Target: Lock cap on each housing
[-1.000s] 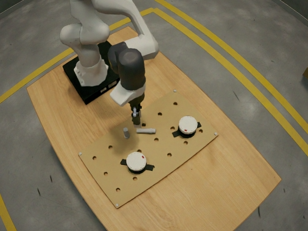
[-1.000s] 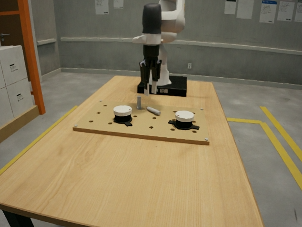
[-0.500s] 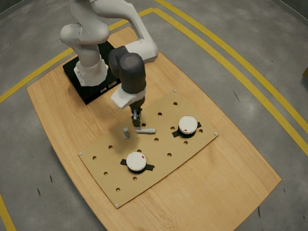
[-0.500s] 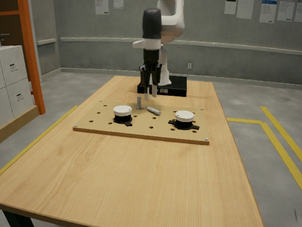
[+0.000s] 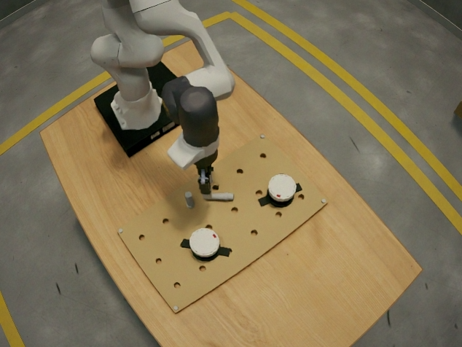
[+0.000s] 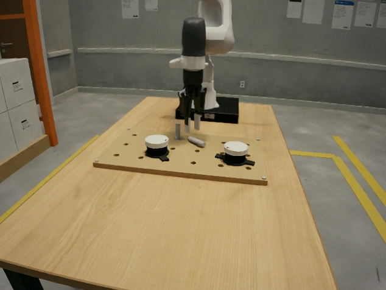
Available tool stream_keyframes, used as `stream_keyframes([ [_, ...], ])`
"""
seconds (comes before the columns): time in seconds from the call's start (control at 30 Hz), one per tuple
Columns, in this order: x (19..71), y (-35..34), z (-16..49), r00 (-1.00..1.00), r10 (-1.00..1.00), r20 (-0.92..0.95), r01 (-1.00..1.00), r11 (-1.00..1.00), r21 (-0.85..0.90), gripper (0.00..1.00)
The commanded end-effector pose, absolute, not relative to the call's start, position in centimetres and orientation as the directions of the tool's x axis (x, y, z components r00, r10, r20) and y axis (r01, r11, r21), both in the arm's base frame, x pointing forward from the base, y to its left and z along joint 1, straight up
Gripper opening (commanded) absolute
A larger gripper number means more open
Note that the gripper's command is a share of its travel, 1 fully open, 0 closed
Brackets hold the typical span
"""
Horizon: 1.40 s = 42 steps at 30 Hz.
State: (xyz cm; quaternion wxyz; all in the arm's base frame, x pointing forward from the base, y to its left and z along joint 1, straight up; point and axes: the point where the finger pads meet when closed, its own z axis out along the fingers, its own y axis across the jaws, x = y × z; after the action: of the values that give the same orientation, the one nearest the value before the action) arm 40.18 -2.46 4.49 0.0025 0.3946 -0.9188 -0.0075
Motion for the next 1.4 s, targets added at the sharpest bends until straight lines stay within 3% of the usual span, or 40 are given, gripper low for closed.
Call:
stream_keyframes([
  [0.0,40.6,-2.7,3.9,-0.706,-0.708,0.0,-0.708,0.706,0.0,0.36],
  [1.37,40.6,-2.7,0.4,-0.706,-0.708,0.0,-0.708,0.706,0.0,0.36],
])
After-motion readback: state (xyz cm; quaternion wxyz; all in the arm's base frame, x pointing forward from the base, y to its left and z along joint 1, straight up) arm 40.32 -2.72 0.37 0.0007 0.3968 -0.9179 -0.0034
